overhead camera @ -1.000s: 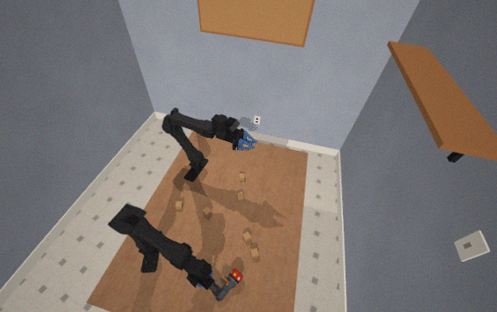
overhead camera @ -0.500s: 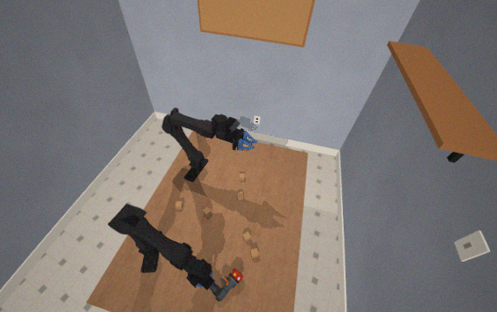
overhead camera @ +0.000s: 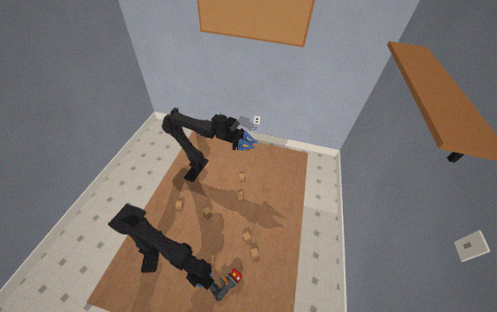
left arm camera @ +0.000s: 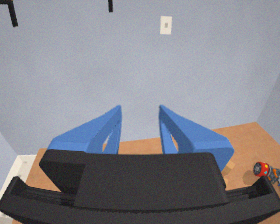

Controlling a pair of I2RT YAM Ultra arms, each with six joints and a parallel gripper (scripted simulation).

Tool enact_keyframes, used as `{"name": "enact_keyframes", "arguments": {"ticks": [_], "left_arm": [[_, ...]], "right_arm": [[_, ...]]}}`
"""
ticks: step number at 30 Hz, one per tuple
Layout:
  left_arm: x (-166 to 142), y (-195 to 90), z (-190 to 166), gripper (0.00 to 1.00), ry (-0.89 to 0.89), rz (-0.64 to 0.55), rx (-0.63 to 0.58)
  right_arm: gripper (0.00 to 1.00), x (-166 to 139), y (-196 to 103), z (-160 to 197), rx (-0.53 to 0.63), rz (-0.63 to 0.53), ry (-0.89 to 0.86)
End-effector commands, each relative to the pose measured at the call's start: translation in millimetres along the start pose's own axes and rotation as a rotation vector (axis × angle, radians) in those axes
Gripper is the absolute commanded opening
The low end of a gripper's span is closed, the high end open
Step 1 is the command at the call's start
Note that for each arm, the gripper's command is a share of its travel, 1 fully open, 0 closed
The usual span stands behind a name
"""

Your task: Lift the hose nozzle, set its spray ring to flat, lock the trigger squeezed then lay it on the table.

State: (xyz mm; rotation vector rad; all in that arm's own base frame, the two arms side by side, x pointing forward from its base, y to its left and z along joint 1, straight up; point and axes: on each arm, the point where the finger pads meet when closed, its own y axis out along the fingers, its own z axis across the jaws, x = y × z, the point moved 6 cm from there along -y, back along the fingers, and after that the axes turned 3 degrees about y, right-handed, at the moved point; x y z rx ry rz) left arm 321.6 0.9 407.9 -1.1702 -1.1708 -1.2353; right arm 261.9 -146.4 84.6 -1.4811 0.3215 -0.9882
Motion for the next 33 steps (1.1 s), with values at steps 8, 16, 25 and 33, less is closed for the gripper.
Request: {"name": "enact_keyframes", "arguments": {"ticks": [8, 16, 25, 33], "left_arm": [[0, -5, 2, 0.37, -0.006, -0.014, 0.011], [0, -5, 2, 0.37, -0.006, -0.014, 0.011], [0, -5, 2, 0.37, -0.006, -0.014, 0.011], [0, -5, 2, 0.37, -0.006, -0.014, 0.011]], "right_arm": [[0.36, 65, -13, 21, 0.101, -0.297, 0.003], [0.36, 54, 3, 45, 0.174, -0.352, -0.090], [0.36, 58, 3, 101, 0.300, -0.560, -0.252], [0.36, 46, 1, 139, 0.375, -0.621, -0.346]]}}
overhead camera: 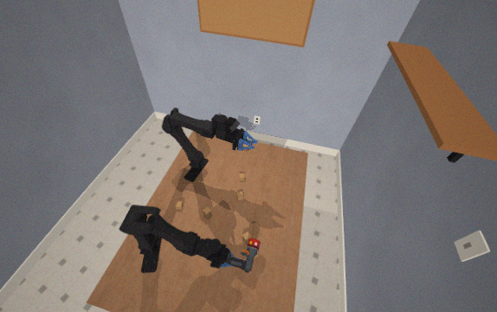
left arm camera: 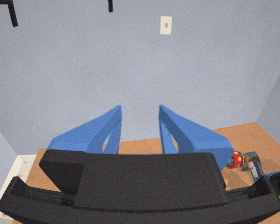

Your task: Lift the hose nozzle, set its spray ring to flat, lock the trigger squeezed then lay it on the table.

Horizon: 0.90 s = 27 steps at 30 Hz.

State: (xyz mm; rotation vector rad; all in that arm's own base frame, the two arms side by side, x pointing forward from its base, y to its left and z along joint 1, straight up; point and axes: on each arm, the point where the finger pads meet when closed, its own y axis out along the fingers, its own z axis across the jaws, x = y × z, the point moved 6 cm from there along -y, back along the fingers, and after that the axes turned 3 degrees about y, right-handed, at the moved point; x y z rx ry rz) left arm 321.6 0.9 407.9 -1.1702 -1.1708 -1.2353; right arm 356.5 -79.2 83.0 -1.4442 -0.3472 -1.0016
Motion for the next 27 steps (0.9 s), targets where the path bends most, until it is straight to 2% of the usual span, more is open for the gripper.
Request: {"name": "enact_keyframes", "arguments": {"ticks": [1, 13, 15, 18, 19, 23, 24, 25, 27], "left_arm": [[0, -5, 2, 0.37, -0.006, -0.014, 0.011], [0, -5, 2, 0.37, -0.006, -0.014, 0.011], [0, -5, 2, 0.37, -0.006, -0.014, 0.011], [0, -5, 2, 0.37, -0.006, -0.014, 0.011], [0, -5, 2, 0.37, -0.006, -0.014, 0.011], [0, -5, 2, 0.37, -0.006, -0.014, 0.011], [0, -5, 2, 0.37, -0.006, -0.014, 0.011], [0, -5, 2, 0.37, -0.006, -0.014, 0.011], [0, -5, 2, 0.37, -0.006, -0.014, 0.011]], "right_arm": [[0.36, 53, 2, 17, 0.066, -0.287, -0.041], [0.36, 31, -9, 95, 0.259, -0.435, -0.200], [0.36, 18, -7, 104, 0.294, -0.458, -0.232], [0.36, 17, -5, 109, 0.310, -0.484, -0.245], [0.36, 35, -19, 119, 0.316, -0.510, -0.233], [0.36, 5, -20, 135, 0.377, -0.542, -0.283], [0.36, 9, -21, 144, 0.394, -0.560, -0.291], [0.36, 24, -33, 155, 0.402, -0.581, -0.285], [0.36, 21, -36, 168, 0.431, -0.598, -0.302]]}}
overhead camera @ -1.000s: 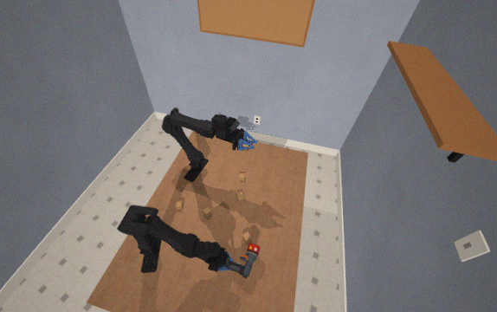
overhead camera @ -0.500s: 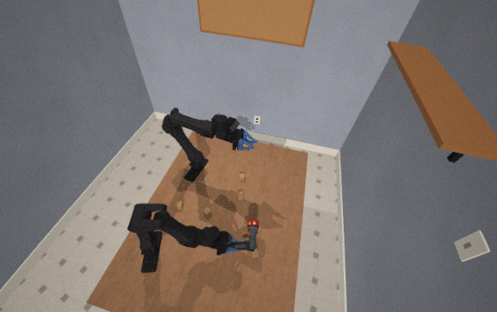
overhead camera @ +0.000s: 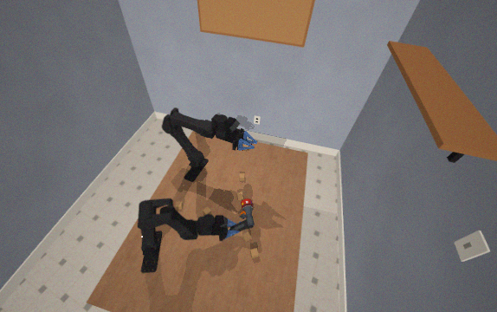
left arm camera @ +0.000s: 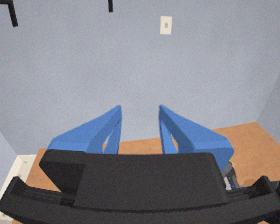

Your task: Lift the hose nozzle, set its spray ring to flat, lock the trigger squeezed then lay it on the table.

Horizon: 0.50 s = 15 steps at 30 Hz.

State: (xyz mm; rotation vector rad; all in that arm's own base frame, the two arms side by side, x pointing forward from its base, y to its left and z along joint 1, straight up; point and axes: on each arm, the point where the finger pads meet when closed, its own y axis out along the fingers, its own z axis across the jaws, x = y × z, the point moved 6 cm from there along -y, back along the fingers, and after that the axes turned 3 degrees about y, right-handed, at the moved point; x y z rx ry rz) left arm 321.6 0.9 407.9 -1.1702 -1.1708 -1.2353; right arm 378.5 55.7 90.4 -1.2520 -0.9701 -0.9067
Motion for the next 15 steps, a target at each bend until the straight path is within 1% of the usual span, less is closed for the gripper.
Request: {"name": "enact_keyframes", "arguments": {"ticks": [1, 3, 4, 5, 7, 9, 11, 12, 15], "left_arm": [[0, -5, 2, 0.37, -0.006, -0.014, 0.011], [0, -5, 2, 0.37, -0.006, -0.014, 0.011], [0, -5, 2, 0.37, -0.006, -0.014, 0.011], [0, -5, 2, 0.37, -0.006, -0.014, 0.011], [0, -5, 2, 0.37, -0.006, -0.014, 0.011], [0, -5, 2, 0.37, -0.006, -0.014, 0.011], [0, -5, 2, 0.37, -0.006, -0.014, 0.011], [0, -5, 2, 0.37, -0.006, -0.014, 0.011], [0, -5, 2, 0.37, -0.006, -0.014, 0.011]], "right_arm": [[0.36, 54, 9, 24, 0.062, -0.289, -0.032], [0.36, 49, 11, 36, 0.098, -0.326, -0.054], [0.36, 65, 5, 30, 0.085, -0.351, -0.043], [0.36, 65, 4, 37, 0.100, -0.364, -0.050], [0.36, 65, 4, 37, 0.100, -0.364, -0.050], [0.36, 65, 4, 50, 0.128, -0.394, -0.064], [0.36, 56, 7, 58, 0.149, -0.424, -0.076], [0.36, 57, 7, 56, 0.150, -0.443, -0.075], [0.36, 47, 9, 63, 0.168, -0.437, -0.081]]}}
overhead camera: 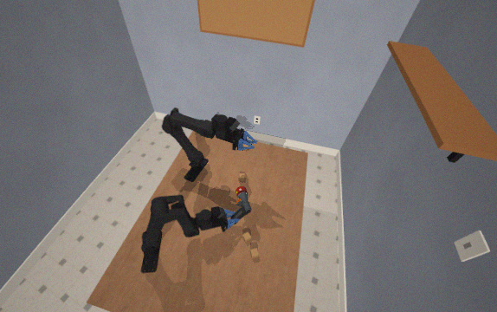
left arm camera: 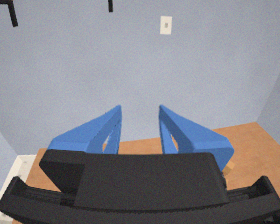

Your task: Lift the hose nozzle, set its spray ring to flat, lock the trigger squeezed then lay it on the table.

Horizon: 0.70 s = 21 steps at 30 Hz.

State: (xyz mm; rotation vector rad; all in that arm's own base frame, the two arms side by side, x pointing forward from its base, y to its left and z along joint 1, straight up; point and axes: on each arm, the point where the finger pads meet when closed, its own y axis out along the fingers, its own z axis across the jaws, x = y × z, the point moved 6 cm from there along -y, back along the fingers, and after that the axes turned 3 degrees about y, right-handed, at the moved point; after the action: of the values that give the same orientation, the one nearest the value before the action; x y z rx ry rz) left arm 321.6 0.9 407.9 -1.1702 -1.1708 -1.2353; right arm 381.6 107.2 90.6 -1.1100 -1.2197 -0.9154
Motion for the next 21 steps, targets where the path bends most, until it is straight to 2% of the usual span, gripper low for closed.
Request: {"name": "enact_keyframes", "arguments": {"ticks": [1, 2, 4, 7, 9, 11, 14, 21], "left_arm": [[0, -5, 2, 0.37, -0.006, -0.014, 0.011], [0, -5, 2, 0.37, -0.006, -0.014, 0.011], [0, -5, 2, 0.37, -0.006, -0.014, 0.011], [0, -5, 2, 0.37, -0.006, -0.014, 0.011], [0, -5, 2, 0.37, -0.006, -0.014, 0.011], [0, -5, 2, 0.37, -0.006, -0.014, 0.011], [0, -5, 2, 0.37, -0.006, -0.014, 0.011], [0, -5, 2, 0.37, -0.006, -0.014, 0.011]], "right_arm": [[0.36, 46, 11, 8, 0.023, -0.251, 0.002], [0.36, 50, 11, 2, 0.002, -0.260, 0.015], [0.36, 68, 10, 12, 0.034, -0.286, 0.023], [0.36, 74, 10, 12, 0.037, -0.298, 0.025], [0.36, 74, 10, 12, 0.037, -0.298, 0.025], [0.36, 59, 14, 12, 0.031, -0.288, 0.029], [0.36, 77, 10, 12, 0.032, -0.334, 0.032], [0.36, 81, 10, 13, 0.033, -0.346, 0.035]]}}
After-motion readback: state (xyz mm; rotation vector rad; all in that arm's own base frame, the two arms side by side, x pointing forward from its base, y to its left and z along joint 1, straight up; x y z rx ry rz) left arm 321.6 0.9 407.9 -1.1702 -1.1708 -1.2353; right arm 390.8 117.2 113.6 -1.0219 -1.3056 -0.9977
